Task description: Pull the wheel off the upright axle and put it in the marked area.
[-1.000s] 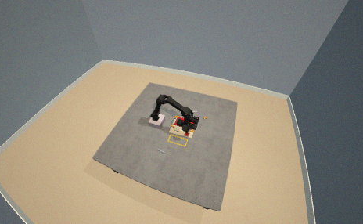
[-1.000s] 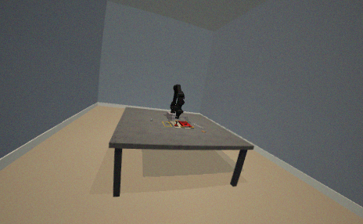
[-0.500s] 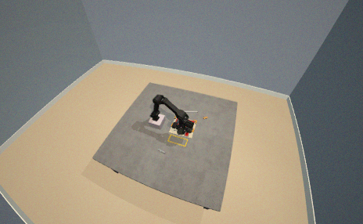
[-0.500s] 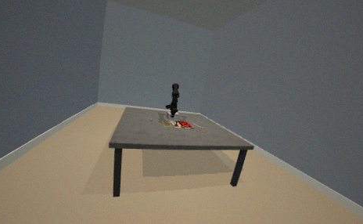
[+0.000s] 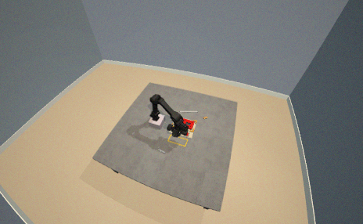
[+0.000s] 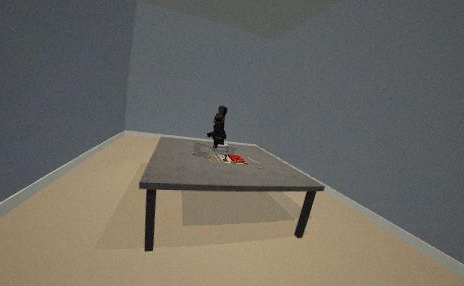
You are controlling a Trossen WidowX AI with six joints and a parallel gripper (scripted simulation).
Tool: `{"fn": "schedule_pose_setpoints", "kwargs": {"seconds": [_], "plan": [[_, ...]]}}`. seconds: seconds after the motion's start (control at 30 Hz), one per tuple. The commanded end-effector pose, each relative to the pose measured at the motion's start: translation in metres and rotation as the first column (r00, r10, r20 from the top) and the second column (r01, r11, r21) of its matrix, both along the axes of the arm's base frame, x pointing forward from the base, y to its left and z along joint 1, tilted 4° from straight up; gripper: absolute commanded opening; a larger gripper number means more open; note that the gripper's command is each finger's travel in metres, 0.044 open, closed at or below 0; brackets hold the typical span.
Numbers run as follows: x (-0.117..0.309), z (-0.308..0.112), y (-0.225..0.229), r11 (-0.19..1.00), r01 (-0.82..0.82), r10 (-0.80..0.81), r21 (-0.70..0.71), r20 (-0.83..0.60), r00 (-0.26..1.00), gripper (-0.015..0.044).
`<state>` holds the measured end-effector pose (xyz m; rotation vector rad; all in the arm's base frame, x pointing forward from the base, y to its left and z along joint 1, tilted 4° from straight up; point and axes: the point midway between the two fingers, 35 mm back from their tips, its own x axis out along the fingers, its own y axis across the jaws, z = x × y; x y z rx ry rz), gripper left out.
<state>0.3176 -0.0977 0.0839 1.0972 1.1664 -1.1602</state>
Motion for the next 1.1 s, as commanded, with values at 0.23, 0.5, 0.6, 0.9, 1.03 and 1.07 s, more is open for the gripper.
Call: {"fn": "schedule_pose_setpoints", "kwargs": {"seconds": [0.23,0.5,0.6,0.9,1.03,1.07], "plan": [[-0.002,-0.021,-0.003,1.0,-0.006,0.006,0.005,-0.003,1.0,0.0],[0.002,-0.065,-0.007,1.0,-0.006,0.006,0.005,-0.003,1.0,0.0],[0.001,-0.087,-0.009,1.0,-0.006,0.006,0.005,-0.003,1.0,0.0],[-0.001,-0.1,-0.009,1.0,-0.001,0.001,0.003,-0.012,1.0,0.0026],[-0.001,-0.1,-0.009,1.0,-0.001,0.001,0.003,-0.012,1.0,0.0131],[-0.001,-0.1,-0.009,1.0,-0.001,0.001,0.003,-0.012,1.0,0.0157]]}}
